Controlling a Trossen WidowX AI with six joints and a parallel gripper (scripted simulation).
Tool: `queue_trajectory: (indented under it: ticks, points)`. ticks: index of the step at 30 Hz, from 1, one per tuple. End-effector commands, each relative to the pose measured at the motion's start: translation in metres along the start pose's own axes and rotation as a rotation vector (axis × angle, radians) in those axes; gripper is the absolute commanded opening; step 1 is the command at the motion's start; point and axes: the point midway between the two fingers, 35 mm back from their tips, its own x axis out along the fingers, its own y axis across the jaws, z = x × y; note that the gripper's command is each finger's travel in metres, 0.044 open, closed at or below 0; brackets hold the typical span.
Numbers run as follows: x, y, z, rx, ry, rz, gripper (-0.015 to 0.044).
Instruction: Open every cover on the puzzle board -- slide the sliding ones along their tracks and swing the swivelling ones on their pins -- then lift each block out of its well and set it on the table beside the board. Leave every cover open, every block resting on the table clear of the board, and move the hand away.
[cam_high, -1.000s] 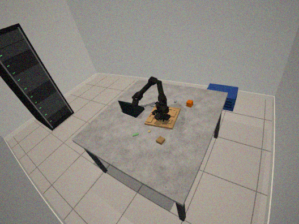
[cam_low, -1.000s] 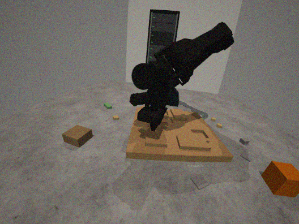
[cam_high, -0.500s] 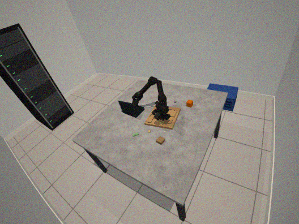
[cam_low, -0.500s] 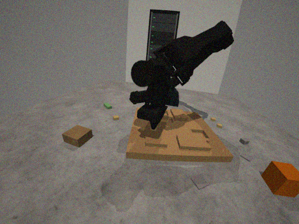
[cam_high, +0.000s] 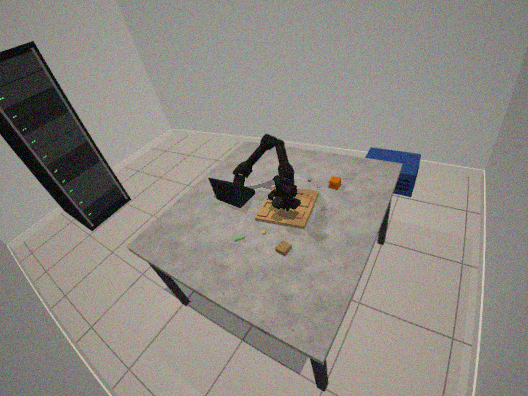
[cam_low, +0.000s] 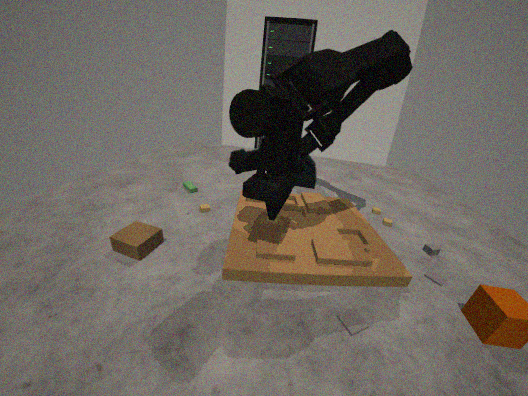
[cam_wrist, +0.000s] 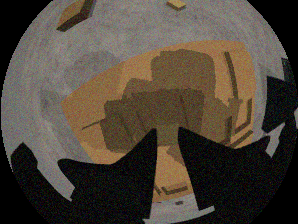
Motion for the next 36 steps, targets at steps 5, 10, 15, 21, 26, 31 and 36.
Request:
queue_trajectory:
  ticks: [5, 10, 15, 21, 26, 31, 36]
  points:
    - [-0.011, 0.0, 0.0, -0.005, -0.004, -0.001, 0.008]
    - [-0.017, 0.0, 0.0, -0.004, -0.003, -0.002, 0.008]
    - [-0.026, 0.001, 0.0, -0.004, -0.004, -0.002, 0.008]
    - [-0.041, 0.001, 0.0, -0.004, -0.005, -0.002, 0.008]
    - [-0.054, 0.001, 0.0, -0.003, -0.005, -0.002, 0.008]
    - [-0.067, 0.0, 0.0, -0.003, -0.005, -0.002, 0.008]
    - [-0.068, -0.003, 0.013, -0.002, -0.01, 0.0, 0.008]
